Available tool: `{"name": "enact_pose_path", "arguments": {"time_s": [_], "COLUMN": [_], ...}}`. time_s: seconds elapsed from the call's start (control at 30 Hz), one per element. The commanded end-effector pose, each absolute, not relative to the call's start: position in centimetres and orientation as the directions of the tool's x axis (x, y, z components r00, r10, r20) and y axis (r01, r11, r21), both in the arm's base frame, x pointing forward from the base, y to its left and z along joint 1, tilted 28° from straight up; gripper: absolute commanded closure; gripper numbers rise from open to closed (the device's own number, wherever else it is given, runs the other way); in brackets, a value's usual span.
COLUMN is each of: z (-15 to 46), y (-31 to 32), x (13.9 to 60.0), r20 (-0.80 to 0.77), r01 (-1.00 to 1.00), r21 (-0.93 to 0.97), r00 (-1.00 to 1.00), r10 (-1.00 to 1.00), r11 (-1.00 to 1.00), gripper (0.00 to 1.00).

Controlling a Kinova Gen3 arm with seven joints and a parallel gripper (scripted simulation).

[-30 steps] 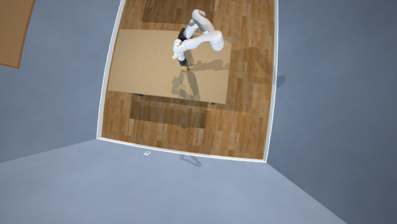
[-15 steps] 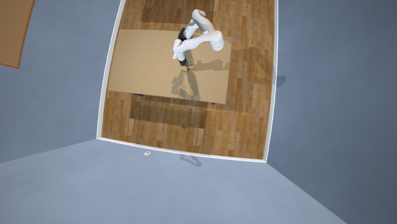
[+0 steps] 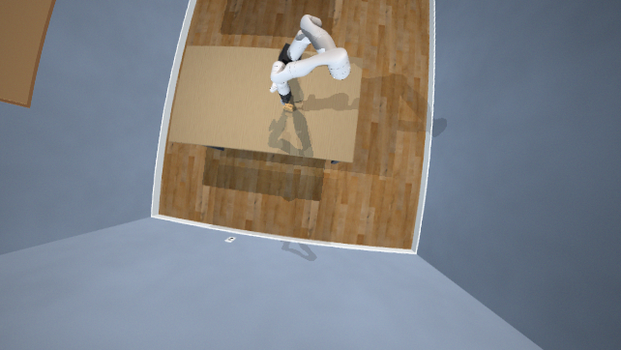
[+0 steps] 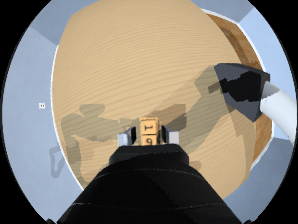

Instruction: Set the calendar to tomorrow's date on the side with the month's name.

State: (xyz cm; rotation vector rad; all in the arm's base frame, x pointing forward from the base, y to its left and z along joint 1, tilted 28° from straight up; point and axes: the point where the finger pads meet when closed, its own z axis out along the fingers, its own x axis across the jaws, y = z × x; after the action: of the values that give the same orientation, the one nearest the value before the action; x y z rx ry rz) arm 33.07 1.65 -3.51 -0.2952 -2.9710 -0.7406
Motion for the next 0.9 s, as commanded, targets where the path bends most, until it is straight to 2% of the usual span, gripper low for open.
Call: {"name": "enact_pose_path", "arguments": {"time_s": [0.0, 0.87], "z": [-3.5, -5.9], "y": [1.6, 2.9], "x": [33.1, 33.1], "r20": [0.108, 0.108], "r01": [0.201, 0.201], "r21": [0.458, 0.458], "r00": [-0.979, -0.979], "r10": [0.17, 0.17], "r11": [0.866, 0.866], "gripper": [0.1, 0.1]}}
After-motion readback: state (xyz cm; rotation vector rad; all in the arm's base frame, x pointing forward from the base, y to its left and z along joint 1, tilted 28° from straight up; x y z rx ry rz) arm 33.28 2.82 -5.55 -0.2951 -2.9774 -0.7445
